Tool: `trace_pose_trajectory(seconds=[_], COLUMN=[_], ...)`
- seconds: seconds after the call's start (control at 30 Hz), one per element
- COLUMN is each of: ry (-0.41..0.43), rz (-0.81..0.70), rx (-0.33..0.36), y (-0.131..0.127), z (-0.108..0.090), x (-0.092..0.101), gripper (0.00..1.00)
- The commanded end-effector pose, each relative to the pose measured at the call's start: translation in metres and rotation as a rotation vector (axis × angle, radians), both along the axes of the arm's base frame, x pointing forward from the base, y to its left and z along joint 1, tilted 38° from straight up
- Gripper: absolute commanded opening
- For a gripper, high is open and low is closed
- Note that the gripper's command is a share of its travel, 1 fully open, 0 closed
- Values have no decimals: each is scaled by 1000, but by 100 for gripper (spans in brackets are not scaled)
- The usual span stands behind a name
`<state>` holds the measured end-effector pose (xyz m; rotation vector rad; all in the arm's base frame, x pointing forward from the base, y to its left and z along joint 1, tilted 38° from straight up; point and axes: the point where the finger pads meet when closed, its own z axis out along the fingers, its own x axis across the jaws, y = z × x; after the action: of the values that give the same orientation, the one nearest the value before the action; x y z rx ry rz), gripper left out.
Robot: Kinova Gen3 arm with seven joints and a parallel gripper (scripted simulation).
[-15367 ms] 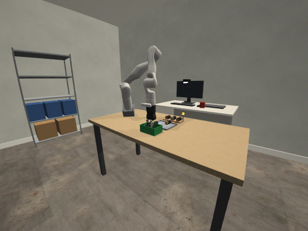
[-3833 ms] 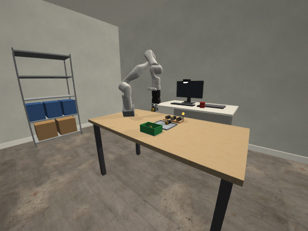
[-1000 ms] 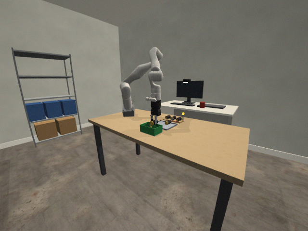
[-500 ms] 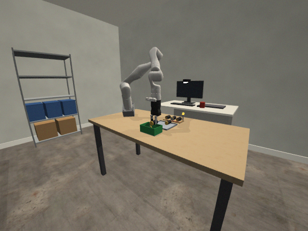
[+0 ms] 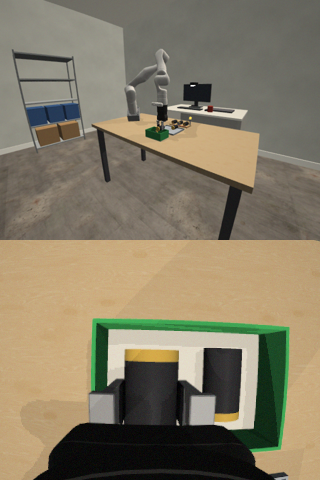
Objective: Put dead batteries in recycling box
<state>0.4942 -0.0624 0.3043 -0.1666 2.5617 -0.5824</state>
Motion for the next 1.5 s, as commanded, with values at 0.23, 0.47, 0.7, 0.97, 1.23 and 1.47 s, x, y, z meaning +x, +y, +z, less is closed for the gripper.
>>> trace_pose_trajectory(seconds=[0.23, 0.47, 0.7, 0.97, 1.23, 1.47], ry=[2, 2, 2, 2, 2, 2], rz=[-7, -7, -7, -7, -7, -7], rx=[1, 1, 1, 1, 1, 1], y=[-15, -23, -24, -24, -24, -24], z=[-25, -43, -45, -45, -45, -45], x=[15, 26, 27, 27, 27, 27], gripper=[57, 57, 57, 57, 90, 90])
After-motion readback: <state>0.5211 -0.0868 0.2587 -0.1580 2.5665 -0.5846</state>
